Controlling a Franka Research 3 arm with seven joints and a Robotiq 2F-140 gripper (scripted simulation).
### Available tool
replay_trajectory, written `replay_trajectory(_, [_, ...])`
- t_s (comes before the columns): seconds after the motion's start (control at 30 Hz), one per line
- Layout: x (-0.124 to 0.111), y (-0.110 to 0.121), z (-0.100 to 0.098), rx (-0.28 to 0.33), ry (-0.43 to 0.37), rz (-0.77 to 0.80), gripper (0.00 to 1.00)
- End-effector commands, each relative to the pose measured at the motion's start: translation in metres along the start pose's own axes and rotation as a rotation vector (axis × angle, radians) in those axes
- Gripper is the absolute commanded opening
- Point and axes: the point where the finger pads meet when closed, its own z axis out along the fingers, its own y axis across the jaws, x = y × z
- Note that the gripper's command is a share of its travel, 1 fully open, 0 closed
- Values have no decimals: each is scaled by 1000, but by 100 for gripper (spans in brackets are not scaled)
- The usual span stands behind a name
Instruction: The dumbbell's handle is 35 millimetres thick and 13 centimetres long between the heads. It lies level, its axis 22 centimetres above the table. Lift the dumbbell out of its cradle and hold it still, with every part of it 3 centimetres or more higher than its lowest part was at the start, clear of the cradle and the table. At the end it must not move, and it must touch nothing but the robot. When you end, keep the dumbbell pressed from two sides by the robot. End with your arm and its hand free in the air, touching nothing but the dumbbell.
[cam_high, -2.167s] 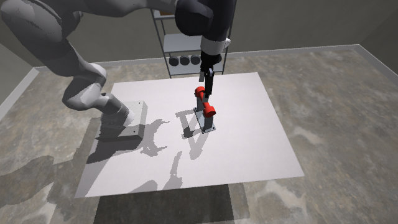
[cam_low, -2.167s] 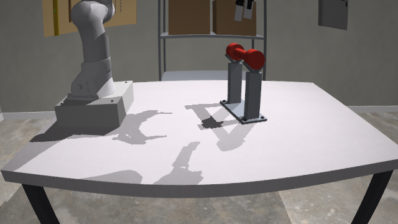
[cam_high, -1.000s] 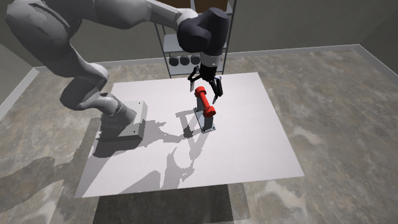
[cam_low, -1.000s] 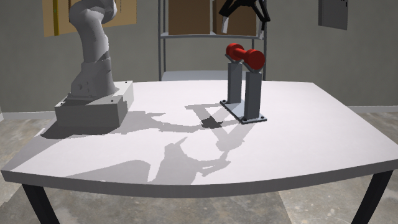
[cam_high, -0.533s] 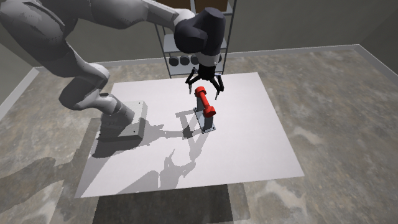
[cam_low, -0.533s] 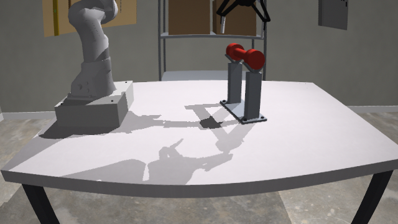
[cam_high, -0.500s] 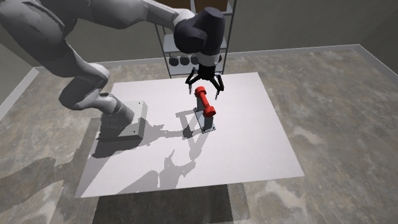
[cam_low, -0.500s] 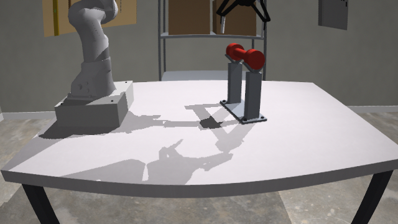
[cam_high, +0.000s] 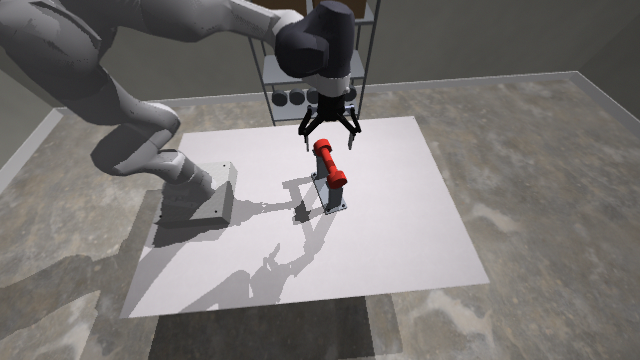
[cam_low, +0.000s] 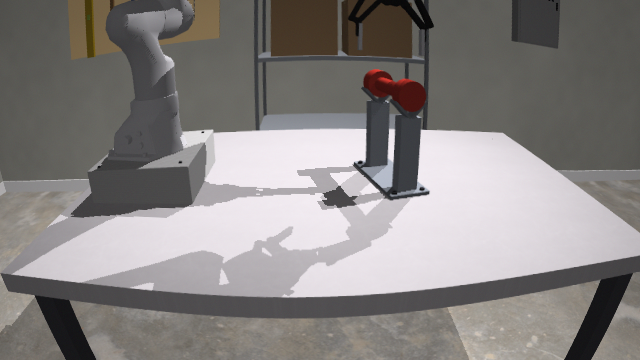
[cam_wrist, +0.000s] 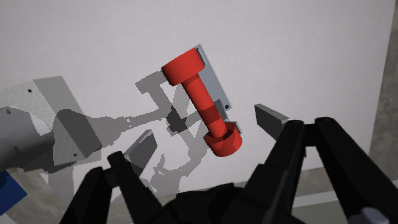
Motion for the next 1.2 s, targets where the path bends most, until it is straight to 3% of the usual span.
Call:
replay_trajectory(0.0, [-3, 2, -3, -45, 102, -223, 100])
replay_trajectory(0.93, [-3, 3, -2, -48, 102, -233, 100])
replay_trajectory(1.0, [-2, 4, 11, -49, 102, -240, 100])
replay_trajectory(1.17, [5, 6, 84, -50, 101, -260, 100])
